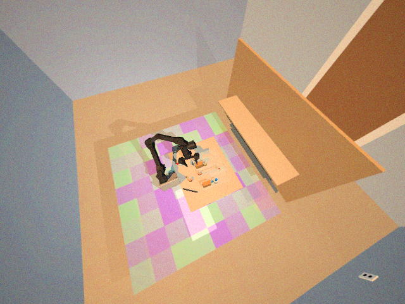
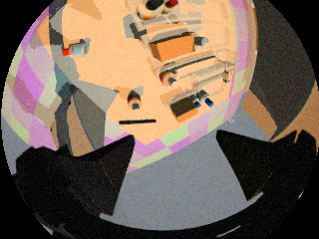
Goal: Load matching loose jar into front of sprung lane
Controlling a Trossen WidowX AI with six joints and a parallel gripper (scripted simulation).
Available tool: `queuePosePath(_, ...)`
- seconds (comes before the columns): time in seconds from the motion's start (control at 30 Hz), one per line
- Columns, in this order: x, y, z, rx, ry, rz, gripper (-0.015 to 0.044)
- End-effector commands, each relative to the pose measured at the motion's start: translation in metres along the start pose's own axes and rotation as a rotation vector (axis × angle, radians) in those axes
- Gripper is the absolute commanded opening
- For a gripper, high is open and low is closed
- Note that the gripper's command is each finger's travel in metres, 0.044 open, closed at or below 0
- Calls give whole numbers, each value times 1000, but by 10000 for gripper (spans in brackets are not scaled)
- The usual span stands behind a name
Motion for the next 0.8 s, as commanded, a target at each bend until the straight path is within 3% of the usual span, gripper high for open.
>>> queuePosePath(0.0, 17, 18, 42, -168, -132, 359, 440)
queuePosePath(0.27, 30, 57, 100, -530, -362, 1119, 440)
queuePosePath(0.57, 32, 57, 102, -539, -366, 1136, 440)
queuePosePath(0.77, 11, 65, 133, -540, -368, 1136, 440)
Point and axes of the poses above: the point midway between the two fingers, 35 mm back from their tips, its own z axis out along the fingers, its own y axis across the jaws, x = y × z, the point moved 1 cm from there along -z, back along the fingers, and after that the axes turned 13 degrees about -z, right-handed, at the moved point
